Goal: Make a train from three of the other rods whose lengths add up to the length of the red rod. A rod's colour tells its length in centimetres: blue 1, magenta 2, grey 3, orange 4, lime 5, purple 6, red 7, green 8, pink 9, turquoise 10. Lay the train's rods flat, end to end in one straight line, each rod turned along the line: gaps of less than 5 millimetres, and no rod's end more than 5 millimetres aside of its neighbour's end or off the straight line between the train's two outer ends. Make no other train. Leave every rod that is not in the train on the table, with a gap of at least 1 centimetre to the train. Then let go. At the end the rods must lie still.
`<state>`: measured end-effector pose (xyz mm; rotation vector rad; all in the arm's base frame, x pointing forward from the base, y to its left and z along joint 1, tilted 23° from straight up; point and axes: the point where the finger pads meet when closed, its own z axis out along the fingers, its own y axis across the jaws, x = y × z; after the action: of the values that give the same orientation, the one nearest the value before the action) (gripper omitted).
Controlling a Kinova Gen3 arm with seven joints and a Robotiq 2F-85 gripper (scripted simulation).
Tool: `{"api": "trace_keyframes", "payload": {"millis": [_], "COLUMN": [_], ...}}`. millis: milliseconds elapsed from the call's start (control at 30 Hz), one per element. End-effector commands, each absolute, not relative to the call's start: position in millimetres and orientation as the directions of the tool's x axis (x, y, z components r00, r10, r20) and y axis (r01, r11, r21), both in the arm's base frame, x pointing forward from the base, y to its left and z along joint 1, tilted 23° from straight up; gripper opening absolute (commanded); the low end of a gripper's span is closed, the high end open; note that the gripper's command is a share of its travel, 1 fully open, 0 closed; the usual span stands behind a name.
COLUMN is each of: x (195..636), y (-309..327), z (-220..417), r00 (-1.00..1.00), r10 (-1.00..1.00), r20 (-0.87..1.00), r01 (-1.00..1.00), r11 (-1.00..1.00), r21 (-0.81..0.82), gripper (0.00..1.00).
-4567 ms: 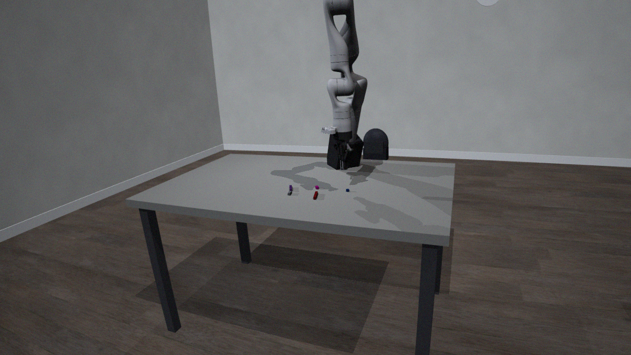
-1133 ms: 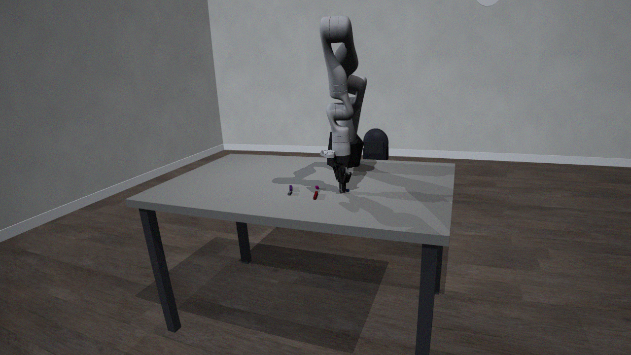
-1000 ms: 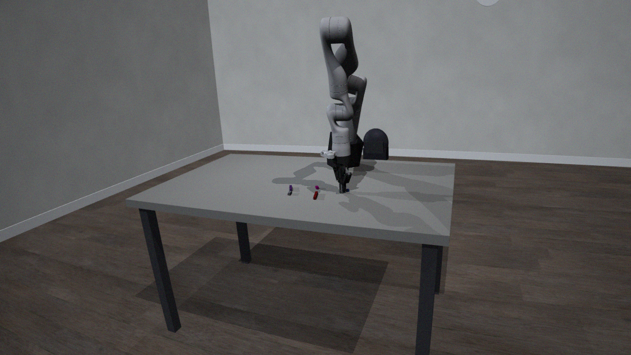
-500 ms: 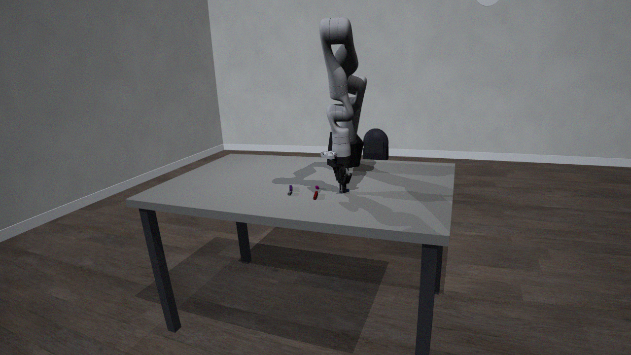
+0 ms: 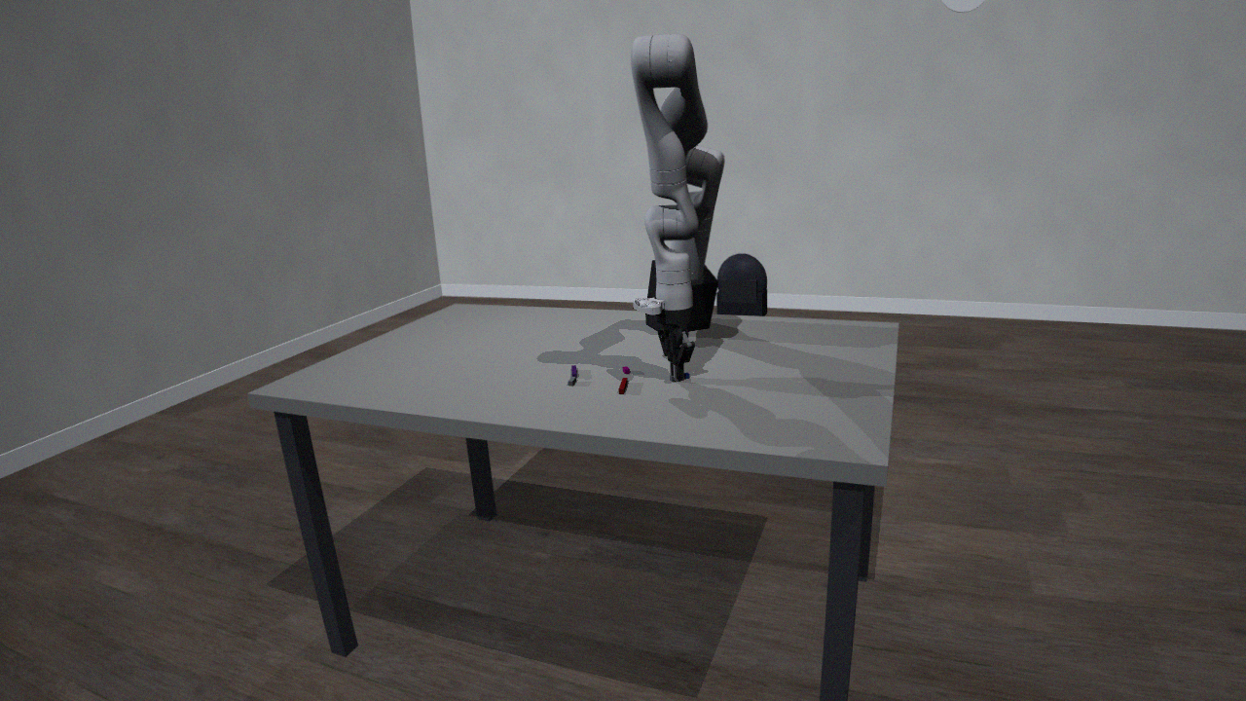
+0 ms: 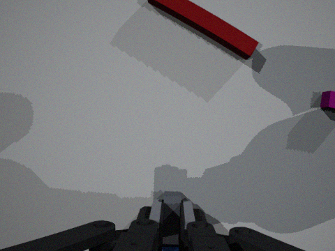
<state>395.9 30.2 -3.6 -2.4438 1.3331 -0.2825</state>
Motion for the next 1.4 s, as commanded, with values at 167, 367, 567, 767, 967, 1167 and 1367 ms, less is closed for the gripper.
{"api": "trace_keyframes", "payload": {"millis": [167, 367, 567, 767, 967, 1167, 1367], "x": [396, 396, 396, 396, 396, 396, 392], "y": [30, 30, 30, 30, 30, 30, 28], "z": [-3, -3, -3, -3, -3, -2, 8], "r00": [0.539, 0.539, 0.539, 0.539, 0.539, 0.539, 0.539], "r10": [-0.842, -0.842, -0.842, -0.842, -0.842, -0.842, -0.842], "r20": [0.011, 0.011, 0.011, 0.011, 0.011, 0.011, 0.011], "r01": [-0.774, -0.774, -0.774, -0.774, -0.774, -0.774, -0.774], "r11": [-0.501, -0.501, -0.501, -0.501, -0.501, -0.501, -0.501], "r21": [-0.388, -0.388, -0.388, -0.388, -0.388, -0.388, -0.388], "gripper": [0.05, 0.08, 0.16, 0.24, 0.24, 0.24, 0.24]}}
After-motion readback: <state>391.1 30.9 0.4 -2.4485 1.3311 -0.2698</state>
